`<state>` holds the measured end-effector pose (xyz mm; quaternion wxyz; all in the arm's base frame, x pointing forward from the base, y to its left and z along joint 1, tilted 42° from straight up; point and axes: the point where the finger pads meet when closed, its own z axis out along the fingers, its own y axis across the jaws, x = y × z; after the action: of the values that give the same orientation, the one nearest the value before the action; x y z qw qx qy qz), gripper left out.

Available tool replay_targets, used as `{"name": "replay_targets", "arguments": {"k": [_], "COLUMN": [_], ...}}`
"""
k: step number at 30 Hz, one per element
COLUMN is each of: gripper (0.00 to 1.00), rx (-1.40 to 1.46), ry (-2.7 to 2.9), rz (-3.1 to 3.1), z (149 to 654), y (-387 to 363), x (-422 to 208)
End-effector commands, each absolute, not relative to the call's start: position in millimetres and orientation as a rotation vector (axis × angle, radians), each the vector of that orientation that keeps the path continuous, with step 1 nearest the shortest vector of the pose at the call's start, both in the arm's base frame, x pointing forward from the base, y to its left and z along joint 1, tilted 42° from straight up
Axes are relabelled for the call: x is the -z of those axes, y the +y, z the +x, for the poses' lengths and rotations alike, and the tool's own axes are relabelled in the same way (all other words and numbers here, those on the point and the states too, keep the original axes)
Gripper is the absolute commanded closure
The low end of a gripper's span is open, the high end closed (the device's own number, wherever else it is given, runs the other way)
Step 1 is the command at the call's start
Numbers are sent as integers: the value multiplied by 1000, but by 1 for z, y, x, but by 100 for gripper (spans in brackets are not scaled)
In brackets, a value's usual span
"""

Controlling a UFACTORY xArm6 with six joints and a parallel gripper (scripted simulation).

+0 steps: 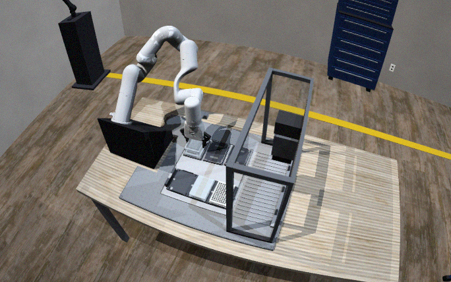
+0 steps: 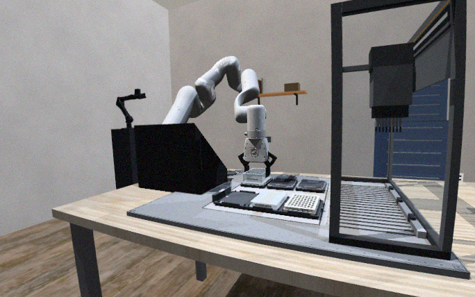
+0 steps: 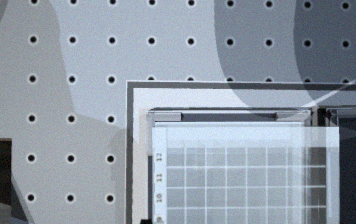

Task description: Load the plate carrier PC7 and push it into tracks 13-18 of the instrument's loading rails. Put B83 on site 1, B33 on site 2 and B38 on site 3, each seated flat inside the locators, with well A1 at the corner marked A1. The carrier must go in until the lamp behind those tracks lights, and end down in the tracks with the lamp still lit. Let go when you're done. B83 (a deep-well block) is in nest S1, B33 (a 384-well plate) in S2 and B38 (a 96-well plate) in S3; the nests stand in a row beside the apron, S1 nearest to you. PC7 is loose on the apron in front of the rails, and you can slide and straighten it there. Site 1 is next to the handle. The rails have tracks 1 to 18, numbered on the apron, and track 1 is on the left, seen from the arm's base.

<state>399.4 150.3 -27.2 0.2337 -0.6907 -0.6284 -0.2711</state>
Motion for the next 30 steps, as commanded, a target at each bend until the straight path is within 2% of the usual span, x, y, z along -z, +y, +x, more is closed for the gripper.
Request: {"name": "replay_targets", "arguments": {"k": [1, 30], "gripper": [100, 100], "rx": [747, 747], "ry": [-1726, -1726], "rz": [-1898, -1898], "z": [400, 399], "y": [149, 138], "x": [26, 13]}}
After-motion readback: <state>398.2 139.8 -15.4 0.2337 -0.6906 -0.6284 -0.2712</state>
